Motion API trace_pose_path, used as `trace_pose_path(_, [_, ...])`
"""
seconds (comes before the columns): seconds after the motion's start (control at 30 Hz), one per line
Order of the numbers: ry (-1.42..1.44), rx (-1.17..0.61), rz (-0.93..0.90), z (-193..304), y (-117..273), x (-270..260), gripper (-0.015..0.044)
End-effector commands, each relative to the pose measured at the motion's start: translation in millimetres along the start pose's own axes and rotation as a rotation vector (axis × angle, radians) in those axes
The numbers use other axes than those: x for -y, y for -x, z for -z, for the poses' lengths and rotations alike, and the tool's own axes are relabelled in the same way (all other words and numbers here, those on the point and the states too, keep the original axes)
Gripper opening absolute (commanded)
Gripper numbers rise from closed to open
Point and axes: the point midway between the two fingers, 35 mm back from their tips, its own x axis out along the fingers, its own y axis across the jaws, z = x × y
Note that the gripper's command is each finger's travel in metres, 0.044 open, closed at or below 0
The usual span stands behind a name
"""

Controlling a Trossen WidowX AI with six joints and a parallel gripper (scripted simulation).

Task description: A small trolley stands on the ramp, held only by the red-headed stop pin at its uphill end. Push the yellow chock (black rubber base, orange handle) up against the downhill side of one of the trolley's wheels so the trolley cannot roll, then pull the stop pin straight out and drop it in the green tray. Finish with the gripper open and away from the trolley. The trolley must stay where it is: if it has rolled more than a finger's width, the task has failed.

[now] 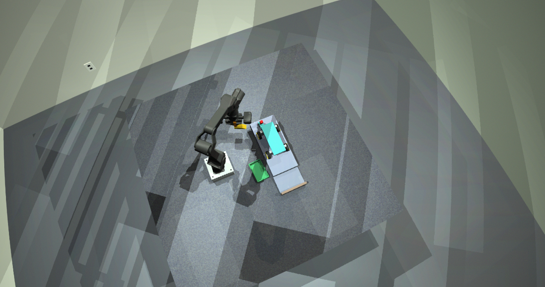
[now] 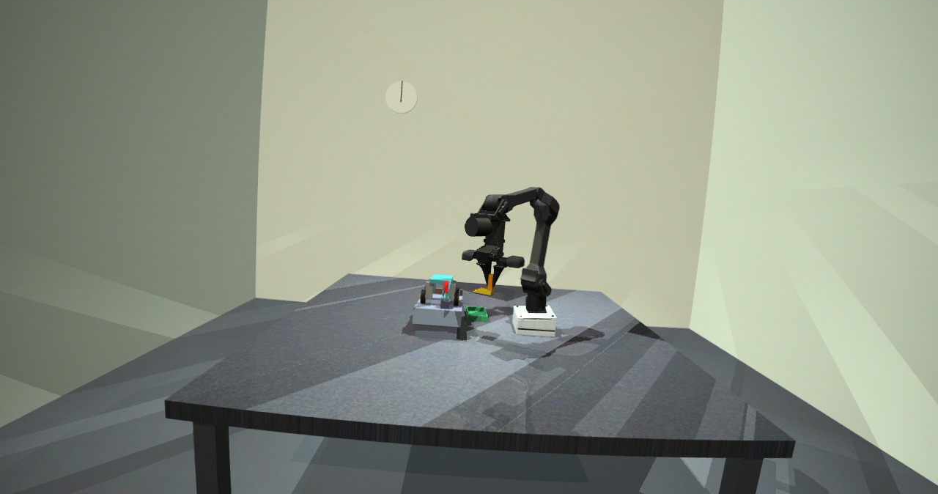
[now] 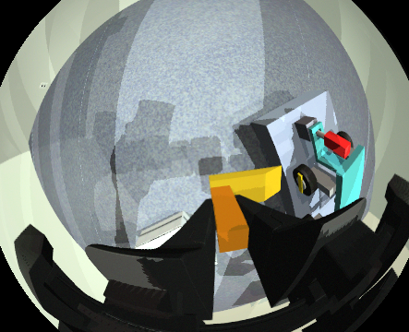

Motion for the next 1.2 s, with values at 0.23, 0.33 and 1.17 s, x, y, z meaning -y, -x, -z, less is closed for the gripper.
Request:
trace_pose_path(0.23, [-0.372, -0.001, -0.003, -0.1, 0.2, -0.4, 0.0000])
trace_pose_path(0.33, [-0.475, -0.001, -0.003, -0.1, 0.2, -0.4, 0.0000])
trace_pose_path(1.17, [-1.324, -0.002, -0.003, -0.1, 0.1, -0.4, 0.0000])
